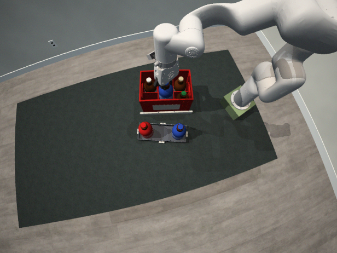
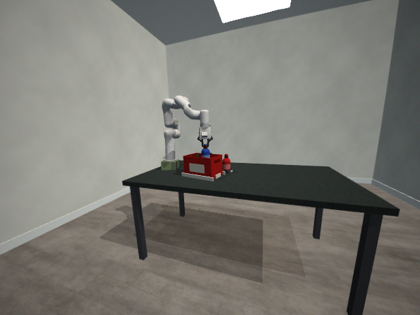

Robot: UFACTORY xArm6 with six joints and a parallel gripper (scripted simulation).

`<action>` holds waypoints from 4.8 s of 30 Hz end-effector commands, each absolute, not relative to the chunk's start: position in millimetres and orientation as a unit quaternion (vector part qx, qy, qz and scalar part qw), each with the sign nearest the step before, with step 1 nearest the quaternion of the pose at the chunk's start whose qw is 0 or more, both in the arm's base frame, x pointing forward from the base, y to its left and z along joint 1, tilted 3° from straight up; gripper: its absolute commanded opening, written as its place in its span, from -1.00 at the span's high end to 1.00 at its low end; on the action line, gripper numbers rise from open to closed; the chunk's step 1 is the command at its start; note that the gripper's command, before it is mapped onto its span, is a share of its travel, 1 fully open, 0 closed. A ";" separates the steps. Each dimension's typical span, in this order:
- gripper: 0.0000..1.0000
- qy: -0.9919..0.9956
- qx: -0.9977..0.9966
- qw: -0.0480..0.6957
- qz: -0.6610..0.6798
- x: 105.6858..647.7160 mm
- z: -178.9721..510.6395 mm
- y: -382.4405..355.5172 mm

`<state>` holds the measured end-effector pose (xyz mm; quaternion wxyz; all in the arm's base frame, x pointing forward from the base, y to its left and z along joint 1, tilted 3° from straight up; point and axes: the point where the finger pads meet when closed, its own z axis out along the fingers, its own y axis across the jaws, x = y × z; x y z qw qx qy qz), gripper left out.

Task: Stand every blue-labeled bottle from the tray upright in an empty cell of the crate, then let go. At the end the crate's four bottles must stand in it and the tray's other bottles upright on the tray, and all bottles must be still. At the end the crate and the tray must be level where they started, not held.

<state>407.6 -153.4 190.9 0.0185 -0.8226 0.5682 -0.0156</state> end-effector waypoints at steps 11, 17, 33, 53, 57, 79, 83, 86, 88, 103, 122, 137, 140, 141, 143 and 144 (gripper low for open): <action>1.00 0.568 -0.823 0.019 -0.018 409.2 186.1 -153.8; 1.00 0.568 -0.823 0.019 -0.018 409.5 179.8 -153.8; 1.00 0.568 -0.823 0.019 -0.018 410.4 163.3 -153.6; 1.00 0.568 -0.823 0.019 -0.018 411.0 153.3 -153.5; 1.00 0.568 -0.823 0.019 -0.018 411.0 153.2 -153.5; 1.00 0.568 -0.823 0.019 -0.018 411.0 152.2 -153.5; 1.00 0.568 -0.823 0.019 -0.018 411.1 150.5 -153.5; 1.00 0.568 -0.823 0.019 -0.018 411.2 148.6 -153.5; 1.00 0.568 -0.823 0.019 -0.018 411.3 147.0 -153.4; 1.00 0.568 -0.823 0.019 -0.018 412.1 132.6 -153.3; 1.00 0.568 -0.823 0.019 -0.018 413.0 116.0 -153.2; 1.00 0.568 -0.823 0.019 -0.018 413.2 113.2 -153.1; 1.00 0.568 -0.823 0.019 -0.018 413.2 113.2 -153.1; 1.00 0.568 -0.823 0.019 -0.018 413.2 113.2 -153.1; 1.00 0.568 -0.823 0.019 -0.018 413.2 113.2 -153.1; 1.00 0.568 -0.823 0.019 -0.018 413.2 113.2 -153.1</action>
